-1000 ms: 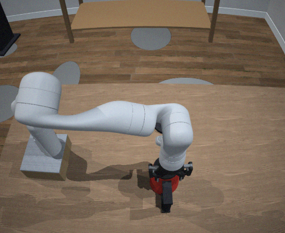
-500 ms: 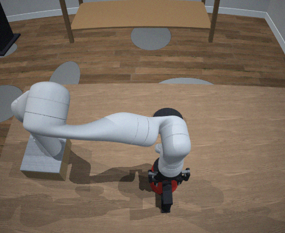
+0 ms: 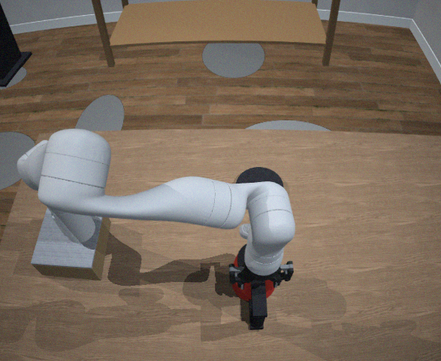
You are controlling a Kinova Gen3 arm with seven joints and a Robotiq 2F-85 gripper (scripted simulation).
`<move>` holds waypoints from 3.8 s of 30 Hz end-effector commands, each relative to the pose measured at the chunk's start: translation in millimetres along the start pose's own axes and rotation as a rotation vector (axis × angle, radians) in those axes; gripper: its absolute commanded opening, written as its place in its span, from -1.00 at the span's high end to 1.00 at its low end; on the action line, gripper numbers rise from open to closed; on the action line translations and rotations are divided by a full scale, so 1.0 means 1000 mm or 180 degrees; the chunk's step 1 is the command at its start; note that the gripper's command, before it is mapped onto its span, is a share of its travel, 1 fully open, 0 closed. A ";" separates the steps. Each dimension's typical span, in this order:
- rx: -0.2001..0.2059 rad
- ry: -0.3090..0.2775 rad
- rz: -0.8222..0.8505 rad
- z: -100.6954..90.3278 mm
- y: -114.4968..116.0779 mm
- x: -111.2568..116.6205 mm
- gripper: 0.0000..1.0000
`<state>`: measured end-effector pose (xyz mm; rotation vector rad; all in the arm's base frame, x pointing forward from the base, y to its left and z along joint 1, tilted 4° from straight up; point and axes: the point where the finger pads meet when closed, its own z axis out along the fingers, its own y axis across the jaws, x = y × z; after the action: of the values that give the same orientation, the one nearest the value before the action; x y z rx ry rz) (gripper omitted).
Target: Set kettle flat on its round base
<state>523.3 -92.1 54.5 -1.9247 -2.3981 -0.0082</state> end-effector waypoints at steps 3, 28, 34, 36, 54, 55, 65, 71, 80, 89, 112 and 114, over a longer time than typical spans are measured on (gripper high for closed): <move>-0.0006 -0.0003 0.0000 -0.001 0.001 0.000 -0.59; -0.0006 -0.0003 0.0000 -0.001 0.001 0.000 -0.59; -0.0006 -0.0003 0.0000 0.003 0.001 0.000 -0.59; -0.0006 -0.0003 0.0000 0.006 0.001 0.000 -0.59; -0.0006 -0.0003 0.0000 0.034 0.001 0.000 -0.59; -0.0006 -0.0003 0.0000 0.034 0.001 0.000 -0.59; -0.0006 -0.0003 0.0000 0.034 0.001 0.000 -0.59; -0.0006 -0.0003 0.0000 0.034 0.001 0.000 -0.59; -0.0006 -0.0003 0.0000 0.034 0.001 0.000 -0.59; -0.0006 -0.0003 0.0000 0.034 0.001 0.000 -0.59; -0.0006 -0.0003 0.0000 0.034 0.001 0.000 1.00; -0.0006 -0.0003 0.0000 0.034 0.001 0.000 1.00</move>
<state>521.9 -90.5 20.0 -1.9251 -2.3986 -0.0087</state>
